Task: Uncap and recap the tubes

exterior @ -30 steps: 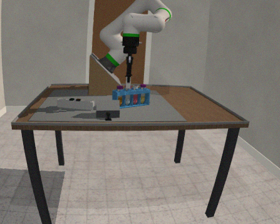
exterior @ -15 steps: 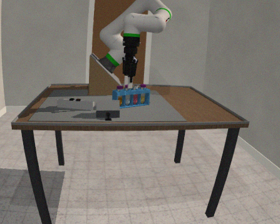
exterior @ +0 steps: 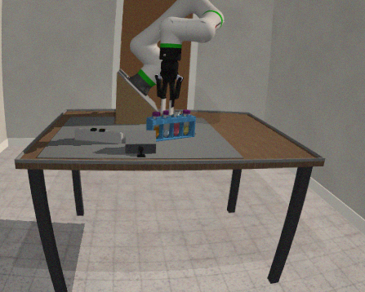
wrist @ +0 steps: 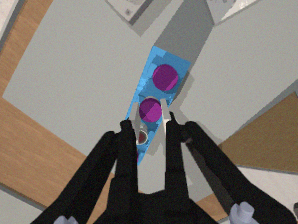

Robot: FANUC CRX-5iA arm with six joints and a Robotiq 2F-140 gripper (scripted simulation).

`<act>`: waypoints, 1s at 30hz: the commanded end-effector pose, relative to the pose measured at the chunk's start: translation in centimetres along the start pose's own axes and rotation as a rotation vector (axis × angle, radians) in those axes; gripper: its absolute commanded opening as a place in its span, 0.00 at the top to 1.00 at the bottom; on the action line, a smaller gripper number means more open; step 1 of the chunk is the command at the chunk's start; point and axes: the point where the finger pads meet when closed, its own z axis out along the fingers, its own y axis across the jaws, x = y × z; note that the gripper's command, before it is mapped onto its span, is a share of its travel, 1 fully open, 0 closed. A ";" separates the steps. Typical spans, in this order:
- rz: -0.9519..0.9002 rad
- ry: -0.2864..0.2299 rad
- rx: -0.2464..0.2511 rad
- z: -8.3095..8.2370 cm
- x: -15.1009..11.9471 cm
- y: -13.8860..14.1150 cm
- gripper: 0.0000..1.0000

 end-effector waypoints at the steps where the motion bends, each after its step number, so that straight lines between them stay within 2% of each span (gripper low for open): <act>1: 0.000 0.000 0.000 0.0 0.0 0.0 0.65; 10: 0.000 0.000 0.000 0.0 0.0 0.0 0.65; 11: 0.083 0.000 0.000 0.0 0.0 0.0 0.65; 13: 0.083 0.000 0.000 0.0 0.0 0.0 0.65; 16: 0.333 0.000 0.000 0.0 0.0 0.0 0.65; 17: 0.333 0.000 0.000 0.0 0.0 0.0 0.65; 19: 0.481 0.000 0.001 0.0 0.0 0.0 0.65; 23: 0.667 0.000 0.000 0.0 0.0 0.0 0.65; 24: 0.667 0.000 0.000 0.0 0.0 0.0 0.65; 28: 0.907 -0.001 0.001 0.0 0.0 0.0 0.65; 30: 0.907 -0.001 0.001 0.0 0.0 0.0 0.65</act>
